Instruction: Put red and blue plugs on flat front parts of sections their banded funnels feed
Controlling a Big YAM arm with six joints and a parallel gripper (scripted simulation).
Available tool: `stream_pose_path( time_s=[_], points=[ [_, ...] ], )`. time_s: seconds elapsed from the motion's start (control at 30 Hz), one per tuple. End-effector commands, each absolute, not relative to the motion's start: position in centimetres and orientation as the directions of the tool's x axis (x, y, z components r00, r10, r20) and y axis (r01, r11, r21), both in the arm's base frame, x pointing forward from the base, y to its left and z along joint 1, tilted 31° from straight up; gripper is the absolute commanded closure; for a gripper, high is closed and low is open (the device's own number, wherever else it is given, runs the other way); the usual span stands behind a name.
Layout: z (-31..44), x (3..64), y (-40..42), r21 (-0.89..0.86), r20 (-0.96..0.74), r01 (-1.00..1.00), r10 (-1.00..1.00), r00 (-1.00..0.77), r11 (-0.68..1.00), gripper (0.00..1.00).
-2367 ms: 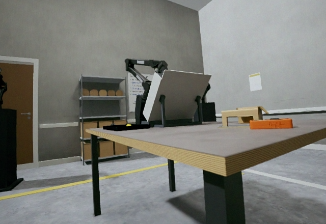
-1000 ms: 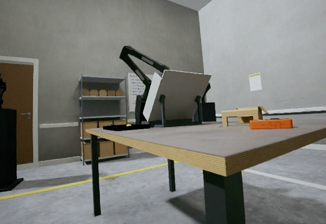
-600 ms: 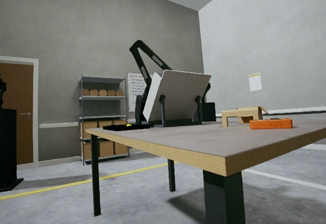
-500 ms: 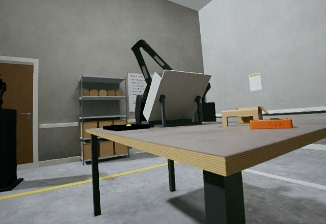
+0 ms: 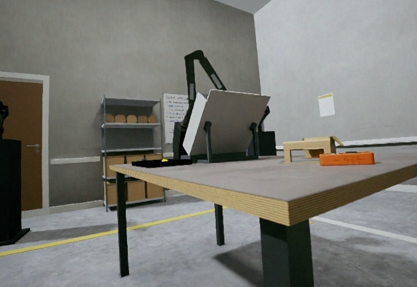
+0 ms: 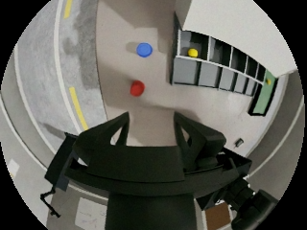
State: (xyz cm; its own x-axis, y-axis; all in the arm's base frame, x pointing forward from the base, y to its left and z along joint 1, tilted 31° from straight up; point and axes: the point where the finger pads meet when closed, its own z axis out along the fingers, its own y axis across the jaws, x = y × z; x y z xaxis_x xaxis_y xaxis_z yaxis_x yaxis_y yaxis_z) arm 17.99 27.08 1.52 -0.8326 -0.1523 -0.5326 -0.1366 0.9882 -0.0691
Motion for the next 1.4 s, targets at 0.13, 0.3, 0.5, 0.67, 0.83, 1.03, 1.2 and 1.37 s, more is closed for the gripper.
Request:
stream_pose_path(
  time_s=[0.13, 0.3, 0.5, 0.67, 0.83, 1.03, 1.2, 1.37],
  points=[
    [0.8, 17.8, 30.9, -0.026, -0.529, -0.133, -0.127, -0.839, 0.991, 0.37],
    [0.1, 17.8, 31.6, -0.027, -0.520, -0.127, -0.122, -0.845, 0.992, 0.37],
    [-0.2, 17.7, 31.9, -0.034, -0.514, -0.126, -0.125, -0.848, 0.991, 0.37],
    [-0.3, 17.6, 32.2, -0.031, -0.514, -0.135, -0.132, -0.848, 0.990, 0.37],
    [-0.5, 17.5, 31.9, -0.038, -0.511, -0.134, -0.134, -0.849, 0.990, 0.37],
    [-0.5, 17.5, 31.9, -0.038, -0.511, -0.134, -0.134, -0.849, 0.990, 0.37],
    [-0.5, 17.5, 31.9, -0.038, -0.511, -0.134, -0.134, -0.849, 0.990, 0.37],
    [-0.5, 17.5, 31.9, -0.038, -0.511, -0.134, -0.134, -0.849, 0.990, 0.37]
  ],
)
